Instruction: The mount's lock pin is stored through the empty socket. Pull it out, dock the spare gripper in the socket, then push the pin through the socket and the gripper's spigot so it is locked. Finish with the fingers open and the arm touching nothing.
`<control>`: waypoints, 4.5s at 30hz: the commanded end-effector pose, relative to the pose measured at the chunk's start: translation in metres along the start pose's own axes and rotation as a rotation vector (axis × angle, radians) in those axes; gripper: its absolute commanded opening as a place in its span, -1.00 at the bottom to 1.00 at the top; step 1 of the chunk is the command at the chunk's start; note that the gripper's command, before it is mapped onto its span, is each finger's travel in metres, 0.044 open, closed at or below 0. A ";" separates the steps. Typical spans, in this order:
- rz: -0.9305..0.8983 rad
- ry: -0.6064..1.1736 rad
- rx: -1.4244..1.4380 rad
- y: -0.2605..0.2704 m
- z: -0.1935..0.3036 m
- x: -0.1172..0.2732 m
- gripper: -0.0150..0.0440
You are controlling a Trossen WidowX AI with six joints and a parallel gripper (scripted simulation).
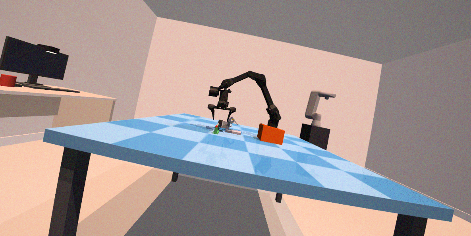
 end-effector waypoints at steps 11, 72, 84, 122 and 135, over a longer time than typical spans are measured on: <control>-0.011 0.002 -0.001 0.004 -0.003 0.035 1.00; 0.161 0.030 -1.656 0.004 0.232 0.017 1.00; 0.161 0.030 -1.656 0.002 0.235 -0.003 1.00; 0.161 0.031 -1.656 0.000 0.238 -0.036 0.04; 0.161 0.030 -1.656 0.004 0.232 0.013 -0.49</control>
Point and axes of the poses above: the point midway between the two fingers, 35 mm back from their tips, its own x axis back along the fingers, its own y axis across the jaws, z = x × y, the point moved 1 cm from there along x, back along the fingers, and after that the axes turned 4 degrees about -x, right-handed, at the moved point
